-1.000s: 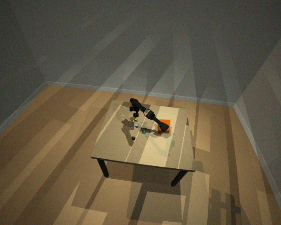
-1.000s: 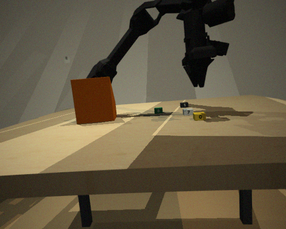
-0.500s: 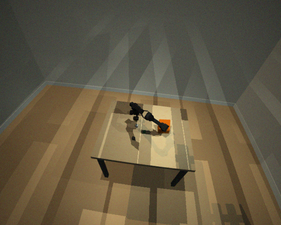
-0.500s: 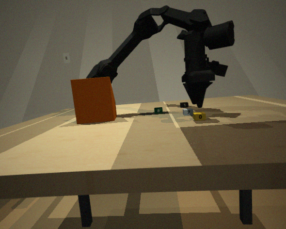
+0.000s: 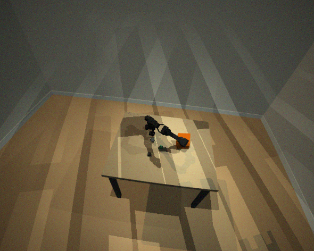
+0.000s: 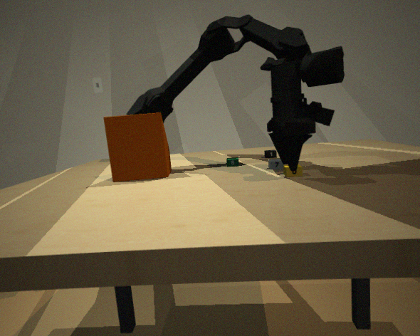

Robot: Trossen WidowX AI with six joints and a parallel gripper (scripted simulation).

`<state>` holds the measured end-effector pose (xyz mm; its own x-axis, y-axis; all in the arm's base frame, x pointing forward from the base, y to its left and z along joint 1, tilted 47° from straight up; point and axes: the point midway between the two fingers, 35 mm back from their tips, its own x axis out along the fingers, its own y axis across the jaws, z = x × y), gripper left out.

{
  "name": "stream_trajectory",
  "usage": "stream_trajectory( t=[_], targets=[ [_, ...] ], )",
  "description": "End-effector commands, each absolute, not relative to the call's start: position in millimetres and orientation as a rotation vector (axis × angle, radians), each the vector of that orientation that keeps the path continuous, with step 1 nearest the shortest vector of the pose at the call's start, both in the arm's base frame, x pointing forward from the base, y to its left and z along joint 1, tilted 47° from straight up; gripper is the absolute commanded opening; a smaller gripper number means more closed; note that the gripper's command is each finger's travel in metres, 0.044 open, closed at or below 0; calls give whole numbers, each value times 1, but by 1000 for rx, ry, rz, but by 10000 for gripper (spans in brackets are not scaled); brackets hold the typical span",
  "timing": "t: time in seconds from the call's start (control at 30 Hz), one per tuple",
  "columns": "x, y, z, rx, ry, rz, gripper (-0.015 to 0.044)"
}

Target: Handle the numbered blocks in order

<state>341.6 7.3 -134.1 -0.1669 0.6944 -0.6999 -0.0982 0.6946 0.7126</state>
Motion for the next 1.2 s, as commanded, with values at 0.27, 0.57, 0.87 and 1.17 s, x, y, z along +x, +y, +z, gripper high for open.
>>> stream_trajectory(
  t=[0.27,0.57,0.87,1.17],
  targets=[
    [339,13,-139,505,1600,753,242],
    [339,13,-139,505,1600,753,120],
    [339,13,-139,505,1600,753,120],
    [339,13,-139,505,1600,753,120]
  ],
)
